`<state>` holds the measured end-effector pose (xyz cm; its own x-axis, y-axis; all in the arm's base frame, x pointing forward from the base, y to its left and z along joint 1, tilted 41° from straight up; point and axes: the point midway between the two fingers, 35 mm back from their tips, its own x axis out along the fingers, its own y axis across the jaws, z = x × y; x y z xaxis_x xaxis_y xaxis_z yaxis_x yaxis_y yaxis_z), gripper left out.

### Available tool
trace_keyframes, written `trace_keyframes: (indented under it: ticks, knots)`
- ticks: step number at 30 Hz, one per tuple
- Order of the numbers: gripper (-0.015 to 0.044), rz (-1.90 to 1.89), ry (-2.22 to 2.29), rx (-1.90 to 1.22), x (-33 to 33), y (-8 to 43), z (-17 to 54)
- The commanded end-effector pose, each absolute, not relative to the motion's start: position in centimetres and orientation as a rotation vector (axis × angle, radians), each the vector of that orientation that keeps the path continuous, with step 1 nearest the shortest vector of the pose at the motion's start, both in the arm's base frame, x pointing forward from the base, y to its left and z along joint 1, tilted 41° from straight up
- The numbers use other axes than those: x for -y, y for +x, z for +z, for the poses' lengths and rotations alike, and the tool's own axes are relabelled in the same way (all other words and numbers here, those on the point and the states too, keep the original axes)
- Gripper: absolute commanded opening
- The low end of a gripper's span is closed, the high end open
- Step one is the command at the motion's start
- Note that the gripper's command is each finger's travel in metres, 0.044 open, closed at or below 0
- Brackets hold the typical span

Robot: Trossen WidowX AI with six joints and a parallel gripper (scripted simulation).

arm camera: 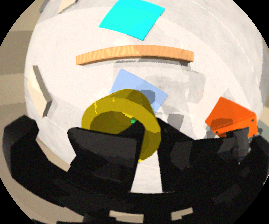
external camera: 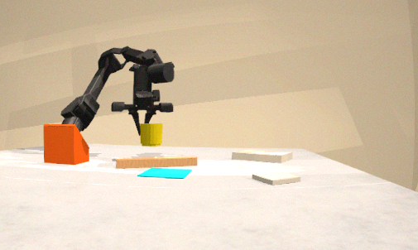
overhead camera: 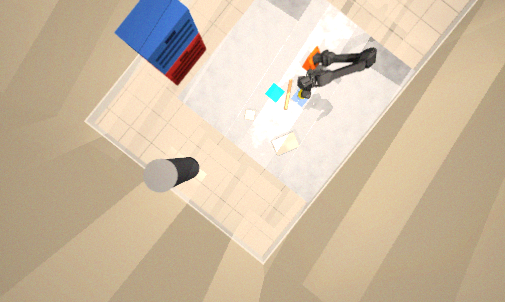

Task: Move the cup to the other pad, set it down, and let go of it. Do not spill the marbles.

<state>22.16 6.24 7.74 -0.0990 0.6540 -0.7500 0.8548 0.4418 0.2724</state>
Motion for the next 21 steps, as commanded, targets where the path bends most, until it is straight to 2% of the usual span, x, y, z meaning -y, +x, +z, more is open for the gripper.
trace_keyframes:
  ticks: [1, 21]
  knots:
    - [0.0, -0.293, 1.287, -1.826, -6.2, 22.2, 7.7]
    - [0.0, -0.292, 1.28, -1.823, -4.7, 23.7, 6.2]
